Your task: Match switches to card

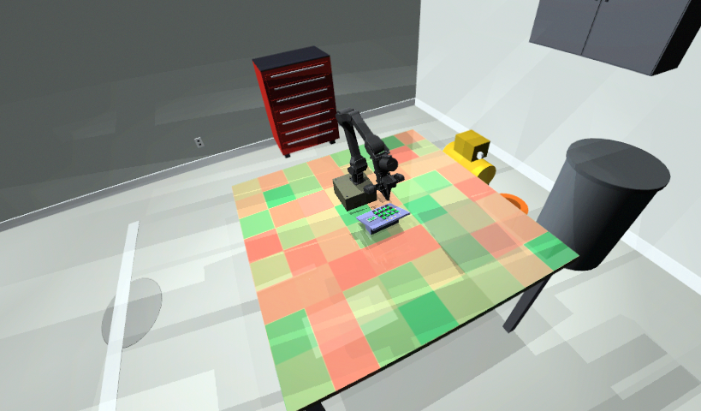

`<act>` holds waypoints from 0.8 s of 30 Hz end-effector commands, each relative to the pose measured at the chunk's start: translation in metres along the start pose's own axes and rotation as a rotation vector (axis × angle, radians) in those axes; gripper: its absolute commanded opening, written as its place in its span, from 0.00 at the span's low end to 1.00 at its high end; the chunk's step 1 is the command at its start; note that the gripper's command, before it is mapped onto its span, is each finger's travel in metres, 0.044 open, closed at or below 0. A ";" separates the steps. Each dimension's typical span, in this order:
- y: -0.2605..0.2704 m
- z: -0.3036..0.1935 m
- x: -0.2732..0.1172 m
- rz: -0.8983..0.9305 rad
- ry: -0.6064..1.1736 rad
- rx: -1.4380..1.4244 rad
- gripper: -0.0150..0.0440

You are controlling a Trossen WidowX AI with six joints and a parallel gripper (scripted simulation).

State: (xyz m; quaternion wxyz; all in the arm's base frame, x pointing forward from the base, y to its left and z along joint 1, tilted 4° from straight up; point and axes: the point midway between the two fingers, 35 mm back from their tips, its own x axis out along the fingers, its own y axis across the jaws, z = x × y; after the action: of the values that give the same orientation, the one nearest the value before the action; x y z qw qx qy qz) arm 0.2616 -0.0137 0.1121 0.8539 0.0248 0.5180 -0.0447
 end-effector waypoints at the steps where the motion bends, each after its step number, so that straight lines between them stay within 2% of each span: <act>1: -0.033 -0.001 -0.002 -0.004 -0.002 0.002 0.25; 7: -0.047 -0.001 0.000 -0.007 -0.011 0.000 0.25; 11: -0.047 -0.002 0.032 -0.007 -0.035 0.000 0.25; 24: -0.047 -0.002 0.043 -0.007 -0.035 0.000 0.25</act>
State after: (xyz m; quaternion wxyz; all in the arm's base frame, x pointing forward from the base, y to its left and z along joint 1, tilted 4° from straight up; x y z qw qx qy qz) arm 0.2734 -0.0630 0.0762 0.8624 0.0233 0.5032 -0.0503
